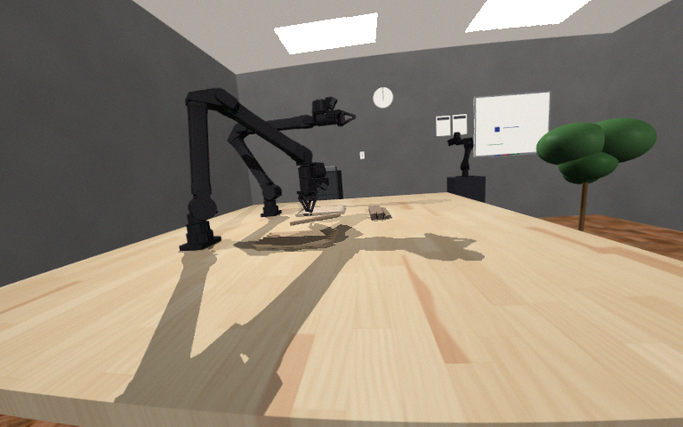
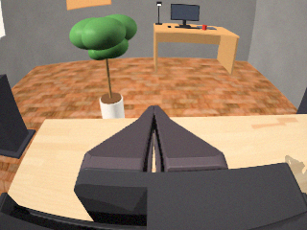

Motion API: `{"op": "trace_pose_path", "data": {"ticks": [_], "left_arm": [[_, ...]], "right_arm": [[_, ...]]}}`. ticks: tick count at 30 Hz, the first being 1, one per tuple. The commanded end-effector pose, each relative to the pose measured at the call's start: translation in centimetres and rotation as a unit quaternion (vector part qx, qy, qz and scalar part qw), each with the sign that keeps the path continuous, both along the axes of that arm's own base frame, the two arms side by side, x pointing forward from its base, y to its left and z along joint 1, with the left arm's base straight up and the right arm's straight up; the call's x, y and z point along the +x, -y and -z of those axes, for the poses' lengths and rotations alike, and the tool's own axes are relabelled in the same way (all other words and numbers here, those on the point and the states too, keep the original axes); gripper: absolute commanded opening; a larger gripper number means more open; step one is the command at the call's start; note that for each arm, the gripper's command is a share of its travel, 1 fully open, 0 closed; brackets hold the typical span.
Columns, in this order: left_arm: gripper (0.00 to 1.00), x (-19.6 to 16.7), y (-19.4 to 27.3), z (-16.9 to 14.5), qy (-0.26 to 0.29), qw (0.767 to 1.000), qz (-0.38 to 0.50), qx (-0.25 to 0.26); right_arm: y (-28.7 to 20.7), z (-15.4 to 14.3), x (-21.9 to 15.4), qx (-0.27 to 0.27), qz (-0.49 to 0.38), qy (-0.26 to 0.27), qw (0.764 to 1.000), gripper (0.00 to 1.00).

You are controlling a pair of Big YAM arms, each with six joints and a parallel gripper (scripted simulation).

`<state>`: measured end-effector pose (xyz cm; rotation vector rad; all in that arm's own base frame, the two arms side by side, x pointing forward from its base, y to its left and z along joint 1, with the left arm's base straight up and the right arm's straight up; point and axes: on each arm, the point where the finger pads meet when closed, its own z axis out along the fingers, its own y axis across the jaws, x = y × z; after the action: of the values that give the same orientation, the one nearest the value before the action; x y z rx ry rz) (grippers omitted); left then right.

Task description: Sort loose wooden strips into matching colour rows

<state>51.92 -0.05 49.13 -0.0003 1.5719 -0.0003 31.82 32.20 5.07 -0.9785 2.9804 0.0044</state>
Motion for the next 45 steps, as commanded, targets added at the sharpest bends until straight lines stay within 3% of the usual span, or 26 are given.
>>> {"op": "trace_pose_path", "data": {"ticks": [1,5,11,16,22,28,29,43,44,45], "left_arm": [[0.01,0.4,0.3,-1.8,0.009,1.0,0.002,0.006],[0.01,0.4,0.3,-2.4,0.014,1.0,0.002,0.005],[0.01,0.4,0.3,-3.0,0.019,1.0,0.002,0.005],[0.01,0.4,0.3,-3.8,0.027,1.0,0.002,0.006],[0.01,0.5,0.3,-1.5,0.011,1.0,0.002,0.005],[0.01,0.5,0.3,-1.3,0.01,1.0,0.002,0.005],[0.01,0.5,0.3,-1.2,0.01,1.0,0.002,0.005],[0.01,0.5,0.3,-0.3,0.008,1.0,0.002,0.005],[0.01,0.5,0.3,-1.3,0.013,1.0,0.002,0.005],[0.01,0.5,0.3,-0.3,0.009,1.0,0.002,0.005]], "right_arm": [[-0.4,2.0,0.3,0.002,-0.009,0.004,1.0,0.42],[-0.7,2.7,-0.1,0.0,-0.012,0.003,1.0,0.42],[-2.7,0.9,1.7,0.022,-0.005,0.024,0.999,0.42],[-0.9,3.8,-0.1,0.002,-0.014,0.005,1.0,0.42],[-0.2,5.1,0.3,-0.001,-0.008,0.003,1.0,0.42],[-1.5,3.1,1.4,0.006,-0.007,0.008,1.0,0.42],[-1.4,3.2,1.4,0.005,-0.006,0.008,1.0,0.0],[-1.3,3.5,1.2,0.005,-0.006,0.008,1.0,0.0],[-1.5,1.6,1.4,0.015,-0.006,0.018,1.0,0.0],[-1.7,0.6,1.7,0.021,-0.006,0.023,1.0,0.0]]}}
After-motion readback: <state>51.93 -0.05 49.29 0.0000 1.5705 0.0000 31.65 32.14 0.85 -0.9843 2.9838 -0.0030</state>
